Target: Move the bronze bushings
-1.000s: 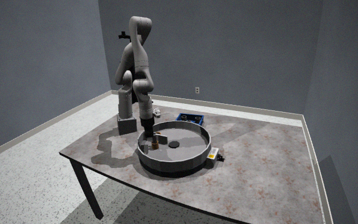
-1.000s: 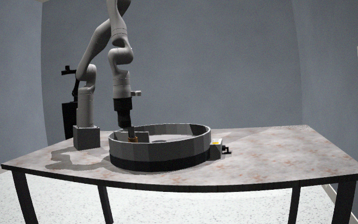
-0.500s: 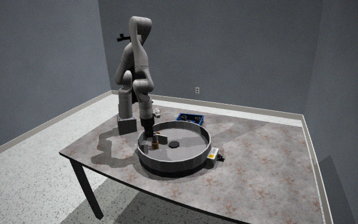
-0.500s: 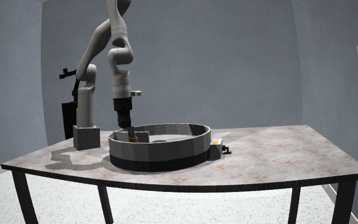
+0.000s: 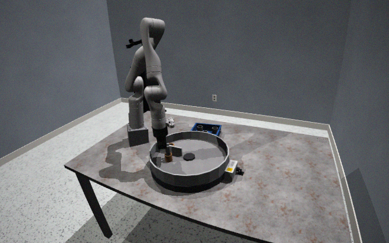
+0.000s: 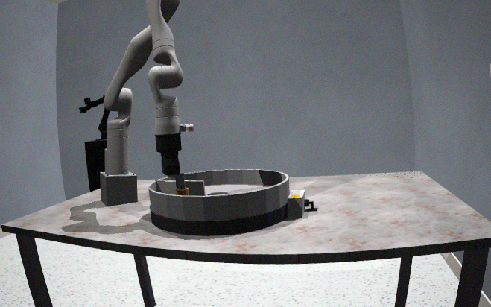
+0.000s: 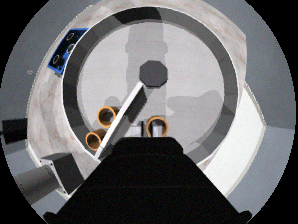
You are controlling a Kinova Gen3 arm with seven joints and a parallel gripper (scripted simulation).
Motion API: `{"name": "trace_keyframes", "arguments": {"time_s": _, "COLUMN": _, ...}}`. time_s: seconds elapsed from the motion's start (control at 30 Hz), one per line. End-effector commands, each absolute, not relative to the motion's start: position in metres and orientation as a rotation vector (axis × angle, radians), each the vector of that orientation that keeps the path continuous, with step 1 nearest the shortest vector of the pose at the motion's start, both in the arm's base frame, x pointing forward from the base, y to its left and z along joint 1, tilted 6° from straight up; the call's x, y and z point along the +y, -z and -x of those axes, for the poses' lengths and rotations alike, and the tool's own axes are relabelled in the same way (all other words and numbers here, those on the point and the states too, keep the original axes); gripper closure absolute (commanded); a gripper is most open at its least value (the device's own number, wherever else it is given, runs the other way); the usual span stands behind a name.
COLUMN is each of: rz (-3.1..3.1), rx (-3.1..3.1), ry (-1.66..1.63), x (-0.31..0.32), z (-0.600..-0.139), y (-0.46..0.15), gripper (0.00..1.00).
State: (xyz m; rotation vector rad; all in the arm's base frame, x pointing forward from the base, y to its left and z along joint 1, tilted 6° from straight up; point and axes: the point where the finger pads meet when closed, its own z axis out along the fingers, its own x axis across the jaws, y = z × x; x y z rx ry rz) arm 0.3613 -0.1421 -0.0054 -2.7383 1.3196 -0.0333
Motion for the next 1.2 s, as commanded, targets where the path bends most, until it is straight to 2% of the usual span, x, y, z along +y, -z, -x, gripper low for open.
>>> {"name": "trace_keyframes", "arguments": {"time_s": 0.0, "rz": 2.738, "rx": 1.32, "ry": 0.037, "x": -0.143, "z": -0.362, "y": 0.003, "gripper": 0.62}}
{"name": "trace_keyframes", "arguments": {"time_s": 0.57, "rz": 2.738, "rx": 1.32, "ry": 0.037, "x": -0.147, "z": -0.358, "y": -0.052, "gripper": 0.62}}
{"name": "trace_keyframes", "arguments": {"time_s": 1.17, "rz": 2.738, "rx": 1.32, "ry": 0.037, "x": -0.147, "z": -0.358, "y": -0.054, "gripper": 0.62}}
